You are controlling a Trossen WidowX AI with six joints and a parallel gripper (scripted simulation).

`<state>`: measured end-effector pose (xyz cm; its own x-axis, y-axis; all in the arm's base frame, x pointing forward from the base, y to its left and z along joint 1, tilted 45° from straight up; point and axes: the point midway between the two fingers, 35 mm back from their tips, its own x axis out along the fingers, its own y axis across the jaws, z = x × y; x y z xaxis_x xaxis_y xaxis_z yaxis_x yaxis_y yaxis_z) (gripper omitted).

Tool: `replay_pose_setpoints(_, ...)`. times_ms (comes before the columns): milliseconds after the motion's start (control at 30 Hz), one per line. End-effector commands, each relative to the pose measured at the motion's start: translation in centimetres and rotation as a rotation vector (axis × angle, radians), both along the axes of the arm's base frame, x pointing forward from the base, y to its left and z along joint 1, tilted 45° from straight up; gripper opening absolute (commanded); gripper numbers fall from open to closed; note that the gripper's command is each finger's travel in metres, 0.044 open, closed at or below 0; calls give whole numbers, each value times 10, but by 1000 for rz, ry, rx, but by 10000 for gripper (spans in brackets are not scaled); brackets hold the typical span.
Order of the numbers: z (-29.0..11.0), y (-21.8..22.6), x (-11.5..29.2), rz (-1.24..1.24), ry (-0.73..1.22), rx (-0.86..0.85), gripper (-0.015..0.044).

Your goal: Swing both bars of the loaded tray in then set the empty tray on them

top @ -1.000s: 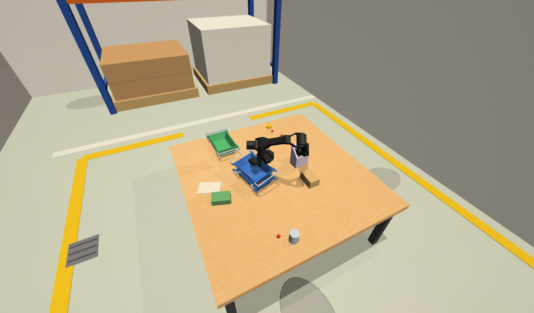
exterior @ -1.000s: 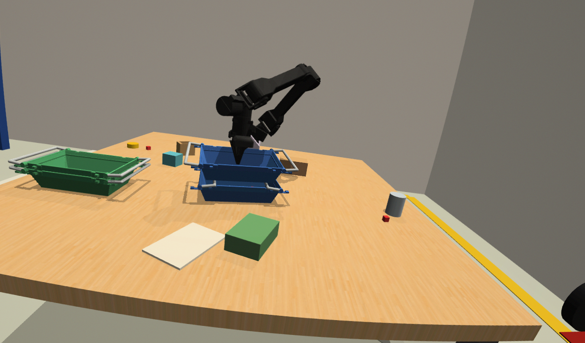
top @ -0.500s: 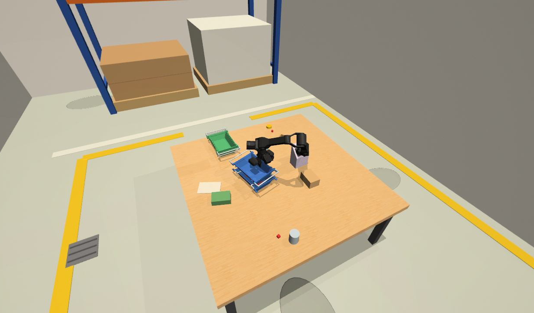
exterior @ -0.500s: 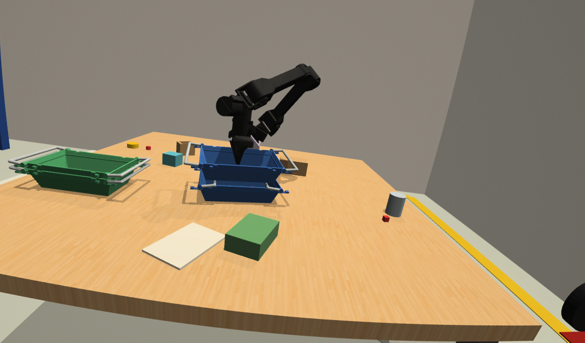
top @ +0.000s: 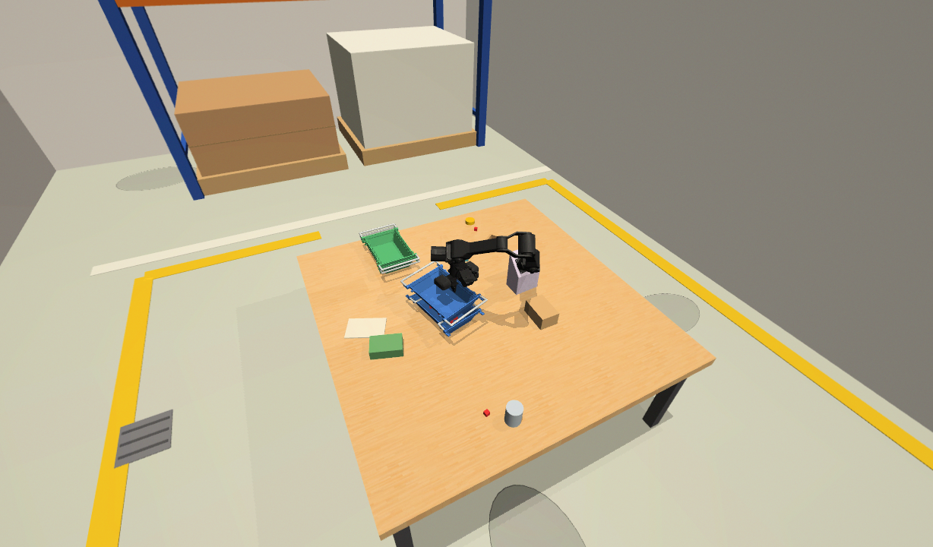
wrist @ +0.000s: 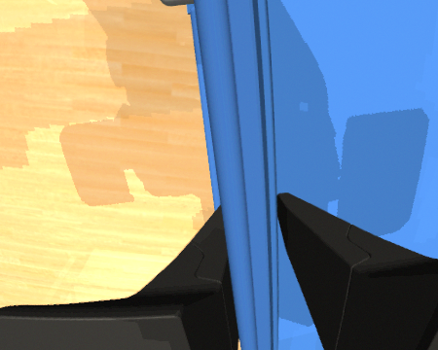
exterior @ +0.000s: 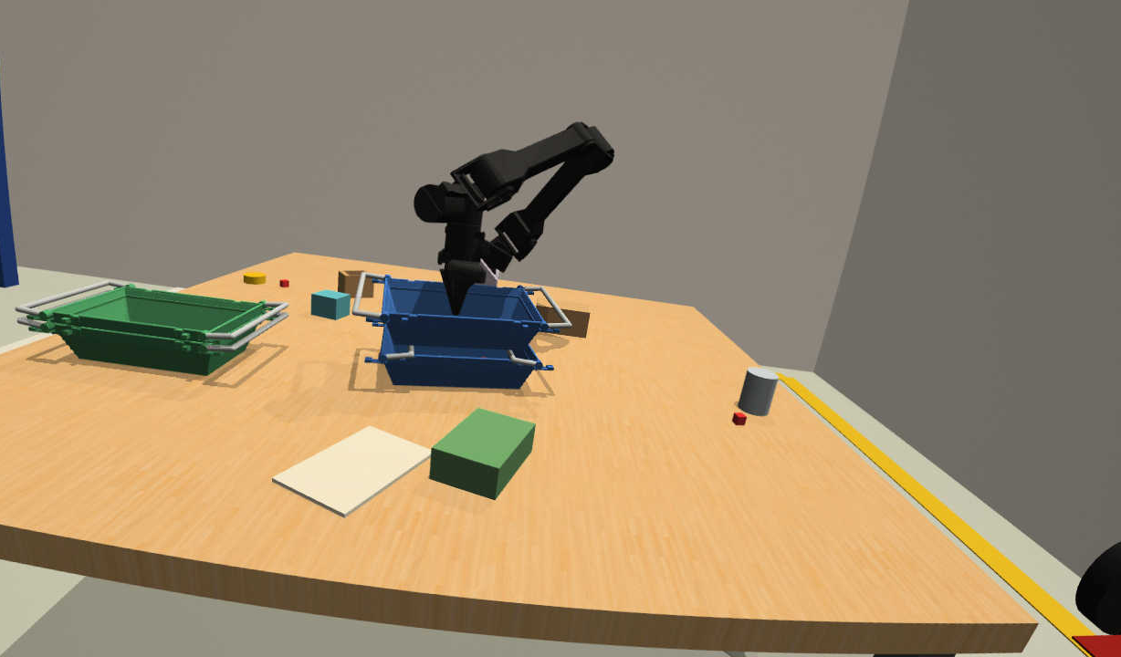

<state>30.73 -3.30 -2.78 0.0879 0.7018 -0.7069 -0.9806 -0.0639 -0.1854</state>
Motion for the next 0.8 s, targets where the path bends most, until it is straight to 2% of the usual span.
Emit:
replay_pose_setpoints(0, -4, 6, -6, 17, 33, -2, 0)
replay_pose_setpoints(767, -4, 6, -6, 17, 33, -2, 0)
